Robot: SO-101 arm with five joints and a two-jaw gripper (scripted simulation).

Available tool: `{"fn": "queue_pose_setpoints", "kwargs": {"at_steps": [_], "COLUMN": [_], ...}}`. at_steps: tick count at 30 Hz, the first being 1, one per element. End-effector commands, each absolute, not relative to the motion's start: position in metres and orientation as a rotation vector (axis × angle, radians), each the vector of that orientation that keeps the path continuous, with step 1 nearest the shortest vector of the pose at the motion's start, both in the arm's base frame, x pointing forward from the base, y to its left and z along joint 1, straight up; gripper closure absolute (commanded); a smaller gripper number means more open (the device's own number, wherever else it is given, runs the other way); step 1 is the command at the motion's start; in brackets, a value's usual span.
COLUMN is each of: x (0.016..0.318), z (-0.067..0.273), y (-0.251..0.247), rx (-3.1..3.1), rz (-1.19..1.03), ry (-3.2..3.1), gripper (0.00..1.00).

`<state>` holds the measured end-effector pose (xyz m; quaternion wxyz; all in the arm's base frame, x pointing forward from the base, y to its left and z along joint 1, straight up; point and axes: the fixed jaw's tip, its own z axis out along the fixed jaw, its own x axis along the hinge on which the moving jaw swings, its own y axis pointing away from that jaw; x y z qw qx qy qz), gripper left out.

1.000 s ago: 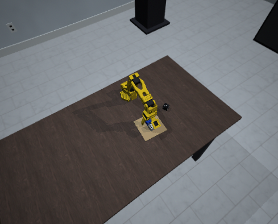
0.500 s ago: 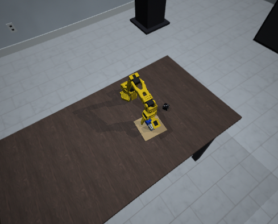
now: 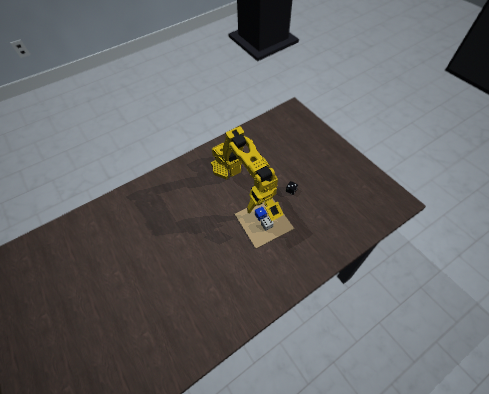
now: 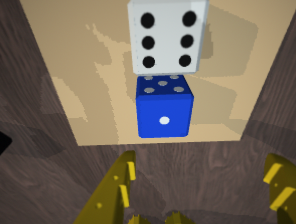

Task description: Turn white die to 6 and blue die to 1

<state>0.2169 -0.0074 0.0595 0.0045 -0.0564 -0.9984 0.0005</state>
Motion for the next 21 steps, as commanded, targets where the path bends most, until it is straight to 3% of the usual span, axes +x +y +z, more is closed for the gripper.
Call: {"fn": "queue_pose_setpoints", "kwargs": {"at_steps": [1, 21], "x": [0.2227, 0.2219], "z": [0.0823, 0.0858], "y": [-0.0054, -0.0053], "rx": [-0.176, -0.176], "rz": [0.000, 0.000], "ry": [-3.196, -3.196], "gripper": [0.64, 0.64]}}
